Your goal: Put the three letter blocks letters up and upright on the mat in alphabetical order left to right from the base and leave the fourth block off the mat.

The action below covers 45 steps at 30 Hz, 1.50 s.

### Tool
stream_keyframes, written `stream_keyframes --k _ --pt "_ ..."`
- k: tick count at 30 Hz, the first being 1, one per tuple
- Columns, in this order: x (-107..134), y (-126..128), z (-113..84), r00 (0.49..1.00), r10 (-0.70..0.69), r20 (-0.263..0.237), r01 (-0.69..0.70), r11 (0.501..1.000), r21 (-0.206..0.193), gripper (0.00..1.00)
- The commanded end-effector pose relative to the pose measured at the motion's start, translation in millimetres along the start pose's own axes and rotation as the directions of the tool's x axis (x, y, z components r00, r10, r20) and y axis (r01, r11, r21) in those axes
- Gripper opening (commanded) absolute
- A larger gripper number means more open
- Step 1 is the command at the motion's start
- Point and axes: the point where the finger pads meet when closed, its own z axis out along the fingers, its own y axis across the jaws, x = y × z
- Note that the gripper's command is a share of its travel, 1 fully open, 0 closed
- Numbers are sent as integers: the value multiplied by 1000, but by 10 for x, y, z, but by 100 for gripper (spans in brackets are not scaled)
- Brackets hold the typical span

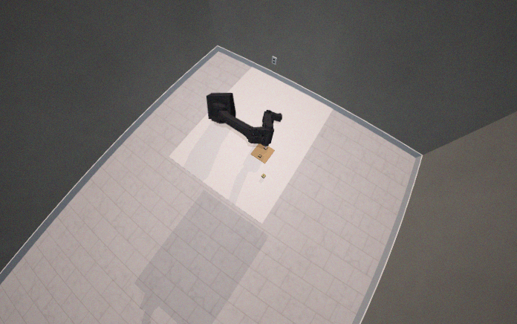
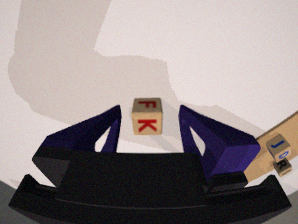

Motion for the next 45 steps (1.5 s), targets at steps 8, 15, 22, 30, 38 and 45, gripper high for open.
stream_keyframes --k 8,15,22,30,38,45 --pt "16 56 67 999 -37 -5 37 999 -7 59" --pt "34 63 66 999 -39 -7 39 999 -9 59" --pt "34 63 66 999 -38 -7 38 999 -9 40" --pt "35 64 66 999 -38 -7 38 999 -9 40" --pt "35 64 66 999 -38 -7 38 999 -9 20" --pt "35 64 66 999 -38 -7 38 999 -9 20"
